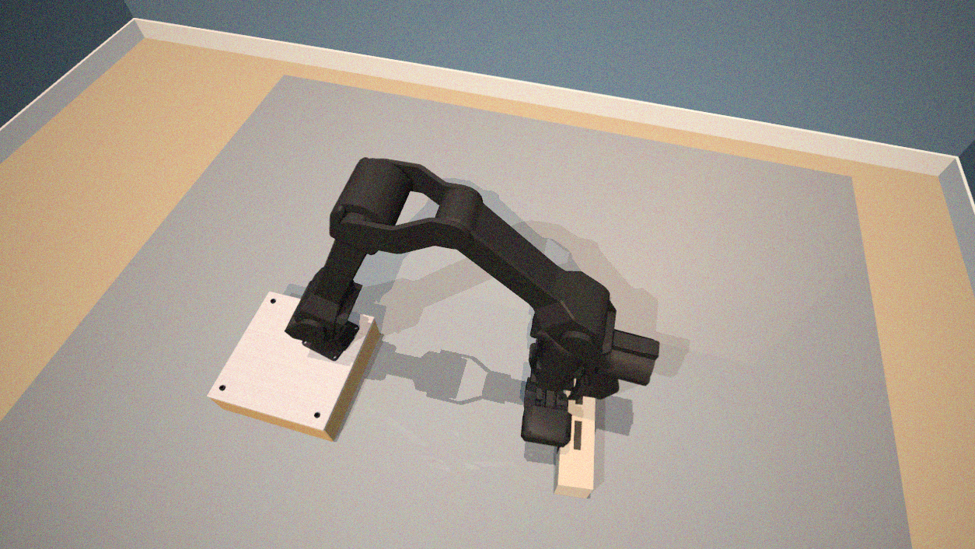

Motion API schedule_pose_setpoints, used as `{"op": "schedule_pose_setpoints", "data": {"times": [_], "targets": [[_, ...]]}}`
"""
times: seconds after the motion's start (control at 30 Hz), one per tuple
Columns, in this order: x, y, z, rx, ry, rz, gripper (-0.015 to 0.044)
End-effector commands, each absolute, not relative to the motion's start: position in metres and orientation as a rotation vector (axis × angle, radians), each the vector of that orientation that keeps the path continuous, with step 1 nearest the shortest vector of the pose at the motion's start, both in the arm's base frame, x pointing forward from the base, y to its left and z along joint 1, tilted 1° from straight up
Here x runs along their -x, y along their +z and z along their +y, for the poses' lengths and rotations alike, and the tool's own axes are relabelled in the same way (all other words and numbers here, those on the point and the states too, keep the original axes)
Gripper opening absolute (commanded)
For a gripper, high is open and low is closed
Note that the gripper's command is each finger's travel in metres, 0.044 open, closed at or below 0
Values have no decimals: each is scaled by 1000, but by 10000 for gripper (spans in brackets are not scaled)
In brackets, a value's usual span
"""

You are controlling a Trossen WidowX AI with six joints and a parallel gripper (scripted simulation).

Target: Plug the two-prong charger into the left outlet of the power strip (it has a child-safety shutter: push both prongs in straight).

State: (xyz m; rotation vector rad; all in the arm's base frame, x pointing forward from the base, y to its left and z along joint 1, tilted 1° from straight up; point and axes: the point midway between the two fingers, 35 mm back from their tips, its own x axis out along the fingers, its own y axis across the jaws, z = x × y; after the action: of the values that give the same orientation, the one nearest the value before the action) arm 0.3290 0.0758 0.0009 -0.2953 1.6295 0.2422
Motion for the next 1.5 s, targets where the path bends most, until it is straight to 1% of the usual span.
{"op": "schedule_pose_setpoints", "data": {"times": [0.0,1.47], "targets": [[-338,1,80,287,245,1604,0],[-340,1,81,287,245,1604,0]]}}
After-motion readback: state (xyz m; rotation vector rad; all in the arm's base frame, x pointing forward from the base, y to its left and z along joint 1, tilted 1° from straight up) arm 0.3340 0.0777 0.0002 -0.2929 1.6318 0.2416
